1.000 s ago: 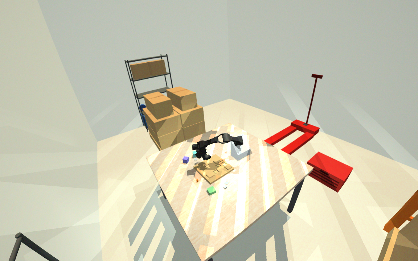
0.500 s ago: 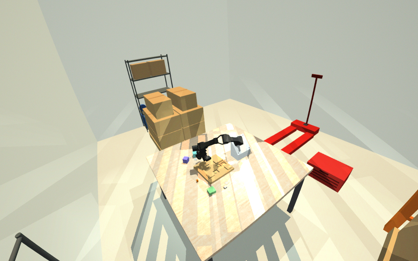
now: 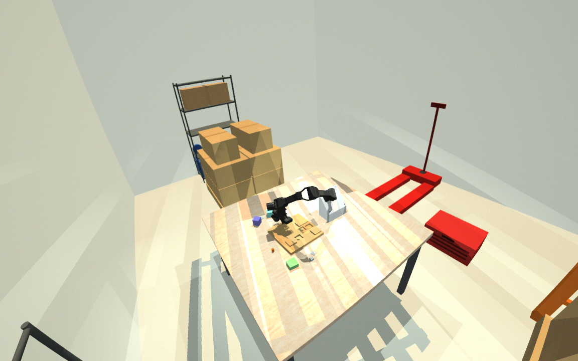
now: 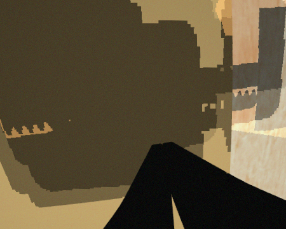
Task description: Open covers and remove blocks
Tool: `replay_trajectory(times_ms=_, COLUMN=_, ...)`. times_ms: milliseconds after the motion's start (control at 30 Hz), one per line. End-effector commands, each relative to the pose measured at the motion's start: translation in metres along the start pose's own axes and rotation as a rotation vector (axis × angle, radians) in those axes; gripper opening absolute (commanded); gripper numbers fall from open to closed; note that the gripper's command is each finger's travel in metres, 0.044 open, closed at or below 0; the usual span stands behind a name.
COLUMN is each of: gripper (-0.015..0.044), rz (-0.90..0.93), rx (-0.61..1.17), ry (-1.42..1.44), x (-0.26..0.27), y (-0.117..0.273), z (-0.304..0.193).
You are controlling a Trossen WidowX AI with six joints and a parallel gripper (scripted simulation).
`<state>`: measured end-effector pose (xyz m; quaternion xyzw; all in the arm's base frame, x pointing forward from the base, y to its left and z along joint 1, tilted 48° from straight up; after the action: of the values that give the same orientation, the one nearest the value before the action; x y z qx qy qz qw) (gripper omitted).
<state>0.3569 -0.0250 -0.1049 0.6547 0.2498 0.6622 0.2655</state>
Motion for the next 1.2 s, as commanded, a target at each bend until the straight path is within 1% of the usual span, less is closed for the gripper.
replay_trajectory(times_ms=0, gripper=0.0000, rz=0.005, rx=-0.003, ry=-0.001, x=0.006, y=0.000, z=-0.002)
replay_trajectory(times_ms=1167, gripper=0.0000, rz=0.007, rx=-0.003, ry=-0.002, x=0.042, y=-0.001, z=-0.007)
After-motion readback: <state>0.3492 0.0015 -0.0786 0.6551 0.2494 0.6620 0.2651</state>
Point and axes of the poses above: the point midway between the two fingers, 35 mm back from their tips, its own y axis back along the fingers, its own x axis across the jaws, z = x × y, the point moved 5 cm from there along y, back along the fingers, and after that the axes turned 4 degrees about -y, right-handed, at the moved point
